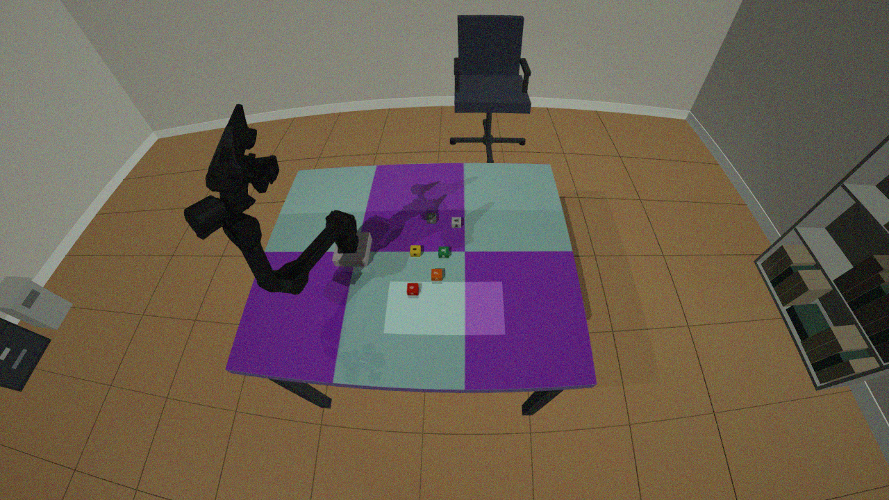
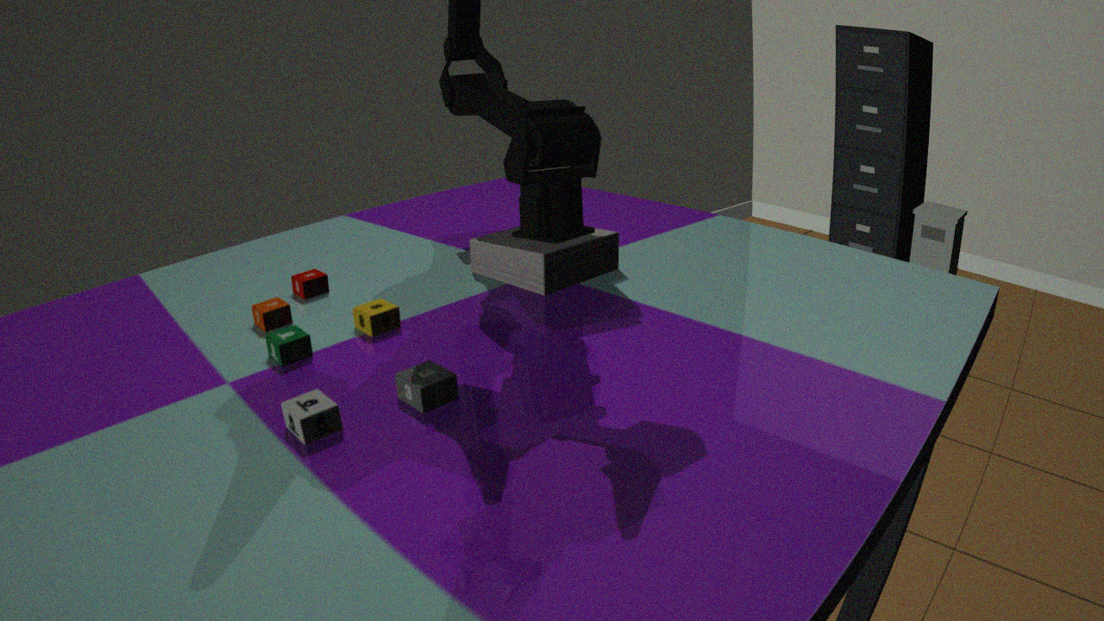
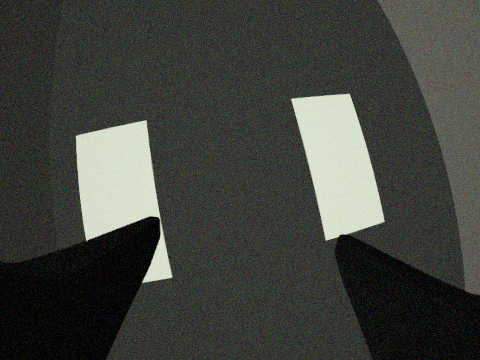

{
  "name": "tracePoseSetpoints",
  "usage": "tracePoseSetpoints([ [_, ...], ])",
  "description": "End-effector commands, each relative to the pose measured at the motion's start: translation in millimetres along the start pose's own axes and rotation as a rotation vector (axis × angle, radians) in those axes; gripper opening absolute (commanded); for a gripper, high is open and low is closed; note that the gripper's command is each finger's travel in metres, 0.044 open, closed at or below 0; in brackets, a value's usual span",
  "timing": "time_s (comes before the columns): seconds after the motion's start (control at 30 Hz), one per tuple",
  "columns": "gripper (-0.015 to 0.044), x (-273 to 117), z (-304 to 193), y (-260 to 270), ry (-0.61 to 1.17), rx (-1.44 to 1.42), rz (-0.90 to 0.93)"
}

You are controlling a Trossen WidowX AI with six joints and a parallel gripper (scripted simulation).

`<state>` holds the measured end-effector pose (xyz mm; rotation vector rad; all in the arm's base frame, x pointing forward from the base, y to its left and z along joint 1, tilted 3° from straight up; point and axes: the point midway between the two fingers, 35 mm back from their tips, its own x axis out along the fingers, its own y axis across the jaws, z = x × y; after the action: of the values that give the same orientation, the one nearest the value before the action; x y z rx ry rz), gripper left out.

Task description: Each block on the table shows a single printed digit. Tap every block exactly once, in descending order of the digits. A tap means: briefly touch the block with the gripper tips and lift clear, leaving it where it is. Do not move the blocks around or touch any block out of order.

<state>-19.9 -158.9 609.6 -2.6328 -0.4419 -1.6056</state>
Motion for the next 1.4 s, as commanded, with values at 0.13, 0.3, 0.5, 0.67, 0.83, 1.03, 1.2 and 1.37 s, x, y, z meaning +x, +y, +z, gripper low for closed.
tracePoseSetpoints([
  [0.13,0.04,20.0,18.2,-44.1,-0.086,-0.226,-0.071],
  [0.3,0.04,40.3,54.3,-99.8,-0.214,-0.598,-0.194],
  [0.5,0.04,56.0,128.7,-153.3,-0.399,-1.078,-0.413],
  [0.67,0.04,54.6,205.1,-173.7,-0.561,-1.434,-0.66],
  [0.83,0.04,38.2,279.2,-171.7,-0.71,-1.701,-0.957],
  [1.03,0.04,-2.2,359.4,-146.3,-0.863,-1.887,-1.401],
  [1.2,0.04,-50.7,409.7,-113.7,-0.94,-1.892,-1.817],
  [1.37,0.04,-109.5,441.9,-78.3,-0.946,-1.746,-2.235],
])
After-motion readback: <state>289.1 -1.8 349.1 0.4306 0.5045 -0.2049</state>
